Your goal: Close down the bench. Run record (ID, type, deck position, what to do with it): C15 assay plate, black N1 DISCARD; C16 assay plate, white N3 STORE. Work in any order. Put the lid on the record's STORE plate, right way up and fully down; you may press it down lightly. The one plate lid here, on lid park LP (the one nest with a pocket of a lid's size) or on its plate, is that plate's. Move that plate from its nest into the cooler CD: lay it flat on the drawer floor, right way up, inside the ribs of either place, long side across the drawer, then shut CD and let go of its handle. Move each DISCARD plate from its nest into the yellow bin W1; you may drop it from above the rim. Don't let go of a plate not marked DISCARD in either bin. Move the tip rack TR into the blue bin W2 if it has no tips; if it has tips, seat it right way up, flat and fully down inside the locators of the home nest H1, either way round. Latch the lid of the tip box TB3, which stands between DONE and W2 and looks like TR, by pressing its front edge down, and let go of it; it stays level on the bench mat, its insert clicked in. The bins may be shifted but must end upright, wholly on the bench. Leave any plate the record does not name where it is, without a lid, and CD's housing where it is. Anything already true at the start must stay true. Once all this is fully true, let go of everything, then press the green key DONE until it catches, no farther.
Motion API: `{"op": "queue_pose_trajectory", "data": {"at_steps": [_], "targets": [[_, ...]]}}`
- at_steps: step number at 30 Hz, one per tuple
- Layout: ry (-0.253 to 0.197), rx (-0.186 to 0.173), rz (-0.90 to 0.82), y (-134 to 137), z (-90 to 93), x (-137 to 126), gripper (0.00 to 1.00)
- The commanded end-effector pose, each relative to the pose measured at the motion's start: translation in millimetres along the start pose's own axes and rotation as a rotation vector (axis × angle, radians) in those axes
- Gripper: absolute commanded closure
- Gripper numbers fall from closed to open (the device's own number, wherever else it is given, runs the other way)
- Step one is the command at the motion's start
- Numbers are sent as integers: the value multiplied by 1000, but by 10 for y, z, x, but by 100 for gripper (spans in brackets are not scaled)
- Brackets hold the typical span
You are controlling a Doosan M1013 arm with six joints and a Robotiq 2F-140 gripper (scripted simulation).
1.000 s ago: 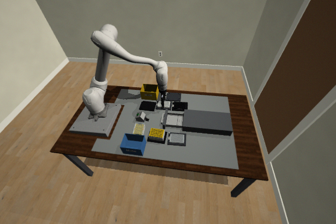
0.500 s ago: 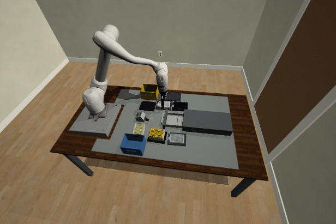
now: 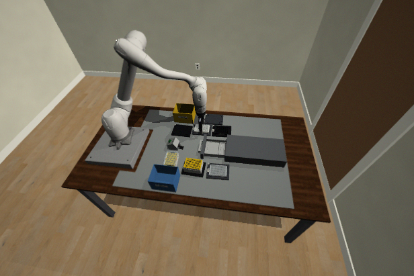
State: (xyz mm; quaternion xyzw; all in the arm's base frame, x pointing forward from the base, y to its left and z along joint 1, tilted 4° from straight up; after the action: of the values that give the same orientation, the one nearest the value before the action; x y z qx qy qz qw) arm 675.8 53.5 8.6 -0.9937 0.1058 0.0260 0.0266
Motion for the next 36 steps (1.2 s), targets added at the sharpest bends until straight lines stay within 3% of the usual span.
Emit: {"op": "queue_pose_trajectory", "data": {"at_steps": [1, 17, 18, 36], "targets": [[0, 0, 0, 0, -1, 0, 38], [0, 0, 0, 0, -1, 0, 45], [0, 0, 0, 0, -1, 0, 100], [0, 0, 0, 0, -1, 0, 100]]}}
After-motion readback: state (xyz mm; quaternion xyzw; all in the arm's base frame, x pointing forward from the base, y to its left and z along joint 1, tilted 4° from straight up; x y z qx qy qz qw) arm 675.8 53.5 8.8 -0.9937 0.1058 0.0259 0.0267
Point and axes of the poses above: the point where the finger pads meet when closed, its own z axis out along the fingers, its own y axis across the jaws, x = y × z, the point moved 4 cm from there along -z, back along the fingers, and after that the axes turned 1 degree about z, right-handed, at the moved point
